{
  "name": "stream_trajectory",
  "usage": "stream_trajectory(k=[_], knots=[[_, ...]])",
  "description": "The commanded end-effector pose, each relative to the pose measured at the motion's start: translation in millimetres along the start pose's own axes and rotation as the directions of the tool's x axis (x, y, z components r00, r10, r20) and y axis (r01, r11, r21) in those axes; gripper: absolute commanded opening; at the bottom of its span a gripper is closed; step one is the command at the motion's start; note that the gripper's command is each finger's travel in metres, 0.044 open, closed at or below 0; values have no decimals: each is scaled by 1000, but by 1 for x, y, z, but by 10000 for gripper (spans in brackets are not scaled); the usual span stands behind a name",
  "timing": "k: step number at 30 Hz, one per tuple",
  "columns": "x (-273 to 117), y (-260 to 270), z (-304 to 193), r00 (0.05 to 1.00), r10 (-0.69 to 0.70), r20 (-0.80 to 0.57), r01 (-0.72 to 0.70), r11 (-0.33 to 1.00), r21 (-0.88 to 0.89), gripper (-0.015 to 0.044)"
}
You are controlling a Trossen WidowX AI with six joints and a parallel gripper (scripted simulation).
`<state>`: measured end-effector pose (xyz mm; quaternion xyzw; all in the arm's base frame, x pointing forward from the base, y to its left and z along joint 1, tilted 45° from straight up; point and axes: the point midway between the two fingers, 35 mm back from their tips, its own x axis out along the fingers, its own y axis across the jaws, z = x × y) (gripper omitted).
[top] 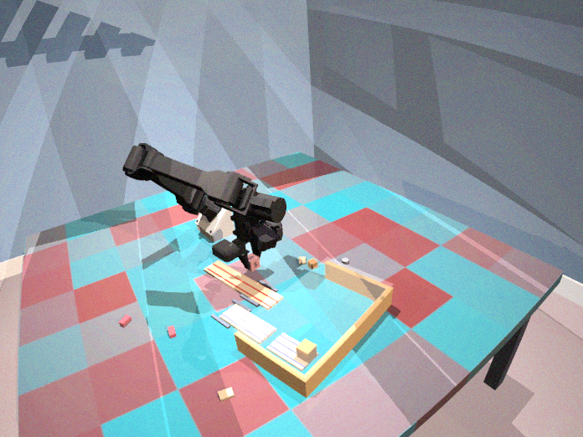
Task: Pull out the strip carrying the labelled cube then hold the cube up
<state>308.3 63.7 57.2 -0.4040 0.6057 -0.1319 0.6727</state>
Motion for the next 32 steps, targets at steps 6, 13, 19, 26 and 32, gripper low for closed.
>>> stream_trajectory(k=[6, 13, 19, 26, 32], knots=[[-9, 6, -16, 1000, 4, 1, -4, 1000, 0, 0], [-36, 6, -16, 1000, 5, 1, -5, 1000, 0, 0], [-36, 6, -16, 1000, 5, 1, -5, 1000, 0, 0], [-36, 6, -16, 1000, 5, 1, -5, 1000, 0, 0], [-36, 6, -16, 1000, 5, 1, -5, 1000, 0, 0]])
